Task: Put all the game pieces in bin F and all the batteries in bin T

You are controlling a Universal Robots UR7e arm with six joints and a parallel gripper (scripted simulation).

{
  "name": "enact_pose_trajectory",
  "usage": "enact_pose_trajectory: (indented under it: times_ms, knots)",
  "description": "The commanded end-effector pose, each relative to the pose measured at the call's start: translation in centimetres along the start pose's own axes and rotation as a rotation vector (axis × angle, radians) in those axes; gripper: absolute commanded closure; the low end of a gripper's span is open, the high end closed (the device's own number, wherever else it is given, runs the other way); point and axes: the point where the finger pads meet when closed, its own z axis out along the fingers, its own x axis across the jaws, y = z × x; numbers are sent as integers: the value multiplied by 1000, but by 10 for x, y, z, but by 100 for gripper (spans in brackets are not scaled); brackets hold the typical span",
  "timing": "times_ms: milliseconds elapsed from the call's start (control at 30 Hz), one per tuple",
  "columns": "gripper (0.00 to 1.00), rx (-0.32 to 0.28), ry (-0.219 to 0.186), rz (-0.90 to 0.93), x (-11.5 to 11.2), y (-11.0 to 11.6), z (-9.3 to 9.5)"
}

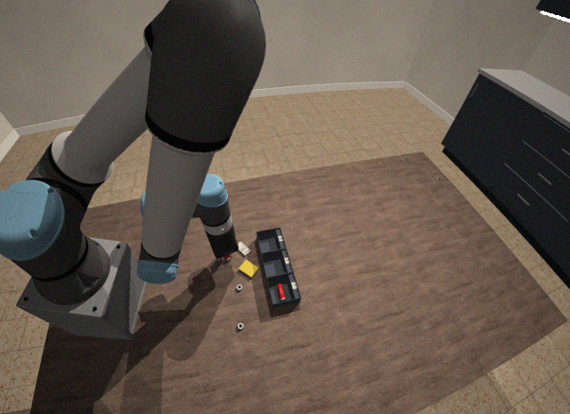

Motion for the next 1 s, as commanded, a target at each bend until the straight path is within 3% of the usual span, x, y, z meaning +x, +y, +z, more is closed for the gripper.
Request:
enact_pose_trajectory:
  times_ms: [0, 200, 733, 767, 967]
  knots:
    - [40, 0, 2, 0, 0, 0, 4]
    - [40, 0, 2, 0, 0, 0, 12]
    - [40, 0, 2, 0, 0, 0, 12]
    - [69, 0, 2, 0, 0, 0, 12]
    - [69, 0, 2, 0, 0, 0, 12]
